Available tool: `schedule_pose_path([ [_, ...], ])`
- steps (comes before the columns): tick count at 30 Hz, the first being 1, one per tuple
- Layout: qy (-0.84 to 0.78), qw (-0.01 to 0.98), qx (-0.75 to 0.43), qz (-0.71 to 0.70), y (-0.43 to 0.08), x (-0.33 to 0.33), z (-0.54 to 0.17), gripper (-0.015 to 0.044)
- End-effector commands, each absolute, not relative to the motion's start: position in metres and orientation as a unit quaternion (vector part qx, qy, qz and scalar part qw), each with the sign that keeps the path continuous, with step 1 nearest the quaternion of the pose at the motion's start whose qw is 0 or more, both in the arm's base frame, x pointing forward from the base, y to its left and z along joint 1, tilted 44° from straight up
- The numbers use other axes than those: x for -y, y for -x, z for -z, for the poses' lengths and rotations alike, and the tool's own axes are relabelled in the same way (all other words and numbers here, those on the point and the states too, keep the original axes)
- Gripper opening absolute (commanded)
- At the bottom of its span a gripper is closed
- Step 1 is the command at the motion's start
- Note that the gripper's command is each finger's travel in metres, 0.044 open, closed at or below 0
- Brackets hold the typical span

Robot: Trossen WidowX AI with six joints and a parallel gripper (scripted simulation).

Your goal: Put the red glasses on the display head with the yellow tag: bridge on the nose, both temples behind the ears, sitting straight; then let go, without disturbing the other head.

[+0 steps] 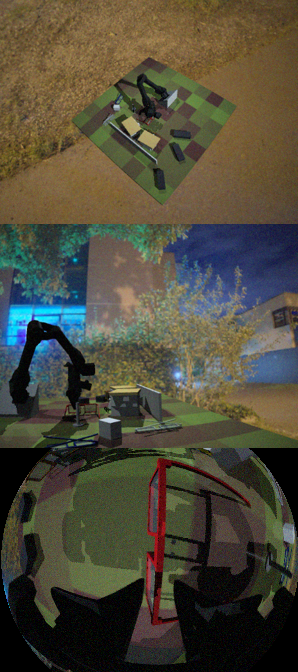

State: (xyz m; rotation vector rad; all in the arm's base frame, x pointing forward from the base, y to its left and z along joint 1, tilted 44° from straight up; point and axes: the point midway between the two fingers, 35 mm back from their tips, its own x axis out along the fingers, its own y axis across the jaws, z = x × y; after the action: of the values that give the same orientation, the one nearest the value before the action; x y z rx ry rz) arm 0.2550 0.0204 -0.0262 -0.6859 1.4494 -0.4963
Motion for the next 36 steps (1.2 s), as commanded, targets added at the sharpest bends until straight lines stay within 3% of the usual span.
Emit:
schedule_pose_path([
  [1,0.31,0.664,-0.644,0.22,-0.253,-0.017,0.029,0.014],
  [23,0.304,0.667,-0.643,0.22,-0.255,-0.019,0.027,0.0],
  [36,0.305,0.667,-0.644,0.217,-0.255,-0.048,0.002,0.0],
])
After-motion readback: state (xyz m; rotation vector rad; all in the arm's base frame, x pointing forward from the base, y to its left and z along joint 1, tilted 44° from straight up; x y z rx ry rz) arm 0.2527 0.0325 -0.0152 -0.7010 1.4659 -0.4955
